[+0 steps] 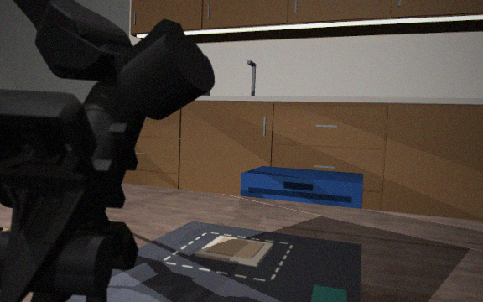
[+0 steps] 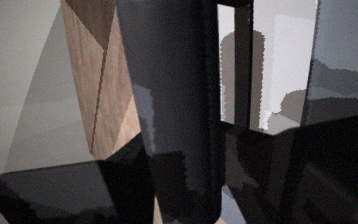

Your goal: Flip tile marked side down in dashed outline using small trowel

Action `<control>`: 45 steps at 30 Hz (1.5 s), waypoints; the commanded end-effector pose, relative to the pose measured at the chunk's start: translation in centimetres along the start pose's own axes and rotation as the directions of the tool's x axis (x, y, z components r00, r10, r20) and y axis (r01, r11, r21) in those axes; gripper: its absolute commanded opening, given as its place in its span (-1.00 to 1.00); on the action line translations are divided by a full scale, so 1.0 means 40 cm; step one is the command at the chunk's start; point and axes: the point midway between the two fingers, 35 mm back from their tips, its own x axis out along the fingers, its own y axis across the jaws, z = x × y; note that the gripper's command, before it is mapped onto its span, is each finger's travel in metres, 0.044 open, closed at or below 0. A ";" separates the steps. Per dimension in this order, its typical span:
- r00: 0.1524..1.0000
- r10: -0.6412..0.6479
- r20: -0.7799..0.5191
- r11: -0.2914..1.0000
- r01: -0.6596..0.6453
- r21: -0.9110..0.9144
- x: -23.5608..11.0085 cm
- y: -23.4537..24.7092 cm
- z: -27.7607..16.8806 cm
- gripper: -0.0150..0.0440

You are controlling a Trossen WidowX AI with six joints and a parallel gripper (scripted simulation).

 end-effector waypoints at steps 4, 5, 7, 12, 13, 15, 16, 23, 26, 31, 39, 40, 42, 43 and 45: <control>0.997 0.044 0.064 0.996 -0.049 0.069 0.016 0.024 0.013 -0.49; 0.997 0.044 0.064 0.996 -0.049 0.069 0.016 0.024 0.013 -0.49; 0.997 0.044 0.064 0.996 -0.049 0.069 0.016 0.024 0.013 -0.49; 0.997 0.044 0.063 0.996 -0.049 0.069 0.023 0.016 0.012 -0.49; 0.997 0.044 0.063 0.996 -0.049 0.069 0.026 0.013 0.012 -0.49; 0.997 0.044 0.063 0.996 -0.048 0.069 0.032 0.007 0.011 -0.49; 0.997 0.044 0.063 0.996 -0.048 0.069 0.034 0.004 0.011 -0.49; 0.997 0.044 0.063 0.996 -0.048 0.069 0.054 -0.016 0.010 -0.49; 0.997 0.043 0.063 0.996 -0.048 0.069 0.062 -0.025 0.010 -0.49; 0.997 0.043 0.063 0.996 -0.047 0.069 0.075 -0.040 0.011 -0.49; 0.997 0.043 0.063 0.996 -0.047 0.069 0.079 -0.045 0.011 -0.05; 0.997 0.043 0.063 0.996 -0.047 0.069 0.079 -0.045 0.011 0.04; 0.997 0.043 0.063 0.996 -0.047 0.069 0.079 -0.045 0.011 0.22; 0.997 0.043 0.063 0.996 -0.047 0.069 0.079 -0.045 0.011 0.31; 0.997 0.043 0.063 0.996 -0.047 0.069 0.079 -0.045 0.011 0.49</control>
